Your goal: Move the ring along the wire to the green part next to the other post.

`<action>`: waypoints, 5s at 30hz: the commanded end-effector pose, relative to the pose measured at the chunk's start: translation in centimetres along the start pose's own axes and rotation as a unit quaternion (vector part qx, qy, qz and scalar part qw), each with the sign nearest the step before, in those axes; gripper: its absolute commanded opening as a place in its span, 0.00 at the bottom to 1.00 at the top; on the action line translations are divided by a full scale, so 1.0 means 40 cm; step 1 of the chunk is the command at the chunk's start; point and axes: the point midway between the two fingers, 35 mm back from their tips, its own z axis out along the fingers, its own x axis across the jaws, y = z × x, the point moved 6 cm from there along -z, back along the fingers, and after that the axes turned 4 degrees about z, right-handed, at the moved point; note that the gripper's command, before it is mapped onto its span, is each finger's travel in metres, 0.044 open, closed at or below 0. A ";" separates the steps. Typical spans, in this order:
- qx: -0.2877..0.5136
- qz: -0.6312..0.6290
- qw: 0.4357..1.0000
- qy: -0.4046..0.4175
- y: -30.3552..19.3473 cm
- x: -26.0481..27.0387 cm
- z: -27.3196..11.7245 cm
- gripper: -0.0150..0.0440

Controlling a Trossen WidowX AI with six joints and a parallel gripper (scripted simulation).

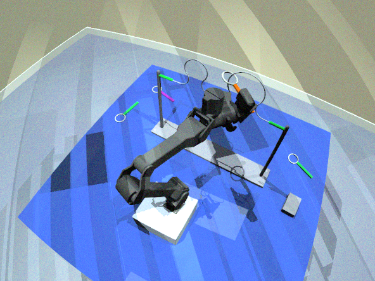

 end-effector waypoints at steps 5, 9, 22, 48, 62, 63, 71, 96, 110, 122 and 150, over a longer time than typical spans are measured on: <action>-0.008 -0.042 0.999 -0.034 -0.002 -0.009 -0.006 0.00; -0.012 -0.065 0.997 -0.049 -0.003 -0.010 -0.006 0.00; -0.025 -0.140 0.985 -0.097 -0.005 -0.014 -0.004 0.00; -0.046 -0.271 0.944 -0.181 -0.012 -0.017 0.001 0.00; -0.046 -0.276 0.942 -0.184 -0.033 0.005 0.011 0.00; -0.046 -0.273 0.943 -0.183 -0.035 0.008 0.013 0.00; -0.039 -0.231 0.960 -0.156 -0.057 0.041 0.022 0.00; 0.000 -0.001 1.000 -0.008 -0.102 0.203 0.026 0.00; 0.023 0.144 0.985 0.086 -0.089 0.302 0.002 0.00; 0.043 0.265 0.949 0.165 -0.055 0.377 -0.032 0.00; 0.074 0.465 0.832 0.293 0.060 0.470 -0.121 0.00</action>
